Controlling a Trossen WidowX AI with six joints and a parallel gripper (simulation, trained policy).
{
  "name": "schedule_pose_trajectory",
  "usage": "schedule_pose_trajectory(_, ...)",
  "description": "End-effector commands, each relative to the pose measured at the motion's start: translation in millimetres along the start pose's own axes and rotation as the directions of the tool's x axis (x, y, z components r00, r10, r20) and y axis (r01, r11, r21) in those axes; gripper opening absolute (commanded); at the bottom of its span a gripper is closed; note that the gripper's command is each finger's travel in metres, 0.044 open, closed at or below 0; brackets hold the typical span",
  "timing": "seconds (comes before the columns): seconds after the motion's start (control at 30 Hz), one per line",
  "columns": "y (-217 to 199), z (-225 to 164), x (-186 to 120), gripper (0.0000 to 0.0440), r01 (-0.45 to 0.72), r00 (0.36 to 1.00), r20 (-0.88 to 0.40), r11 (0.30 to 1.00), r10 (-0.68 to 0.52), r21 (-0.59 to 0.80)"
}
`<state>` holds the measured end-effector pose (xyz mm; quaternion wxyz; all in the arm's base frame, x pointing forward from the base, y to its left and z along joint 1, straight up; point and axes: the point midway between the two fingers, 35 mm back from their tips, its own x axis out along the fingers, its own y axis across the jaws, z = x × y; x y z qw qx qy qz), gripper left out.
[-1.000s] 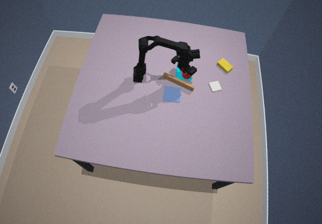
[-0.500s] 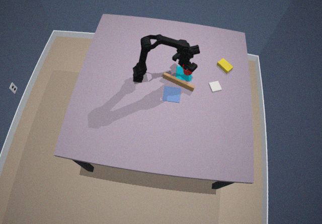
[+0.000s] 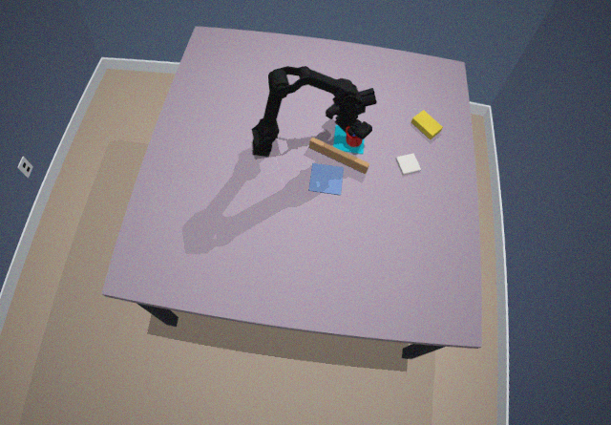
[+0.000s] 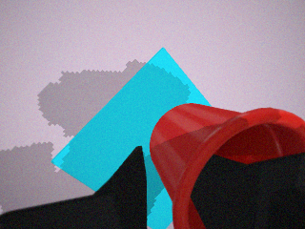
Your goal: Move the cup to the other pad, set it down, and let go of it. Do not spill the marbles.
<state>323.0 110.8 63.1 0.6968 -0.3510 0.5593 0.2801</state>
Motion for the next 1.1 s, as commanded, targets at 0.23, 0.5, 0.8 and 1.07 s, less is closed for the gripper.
schedule_pose_trajectory(0.23, 1, 3, -19, 0.0128, 0.001, 0.997, 0.071, 1.000, -0.002, 0.005)
schedule_pose_trajectory(0.5, 4, -2, -35, 0.0164, -0.002, 0.994, 0.110, 1.000, 0.001, 0.007)
schedule_pose_trajectory(0.8, 4, -2, -59, 0.0211, 0.014, 0.985, 0.170, 1.000, -0.017, 0.016)
schedule_pose_trajectory(1.07, -3, 2, -84, 0.0302, 0.051, 0.971, 0.234, 0.998, -0.056, 0.024)
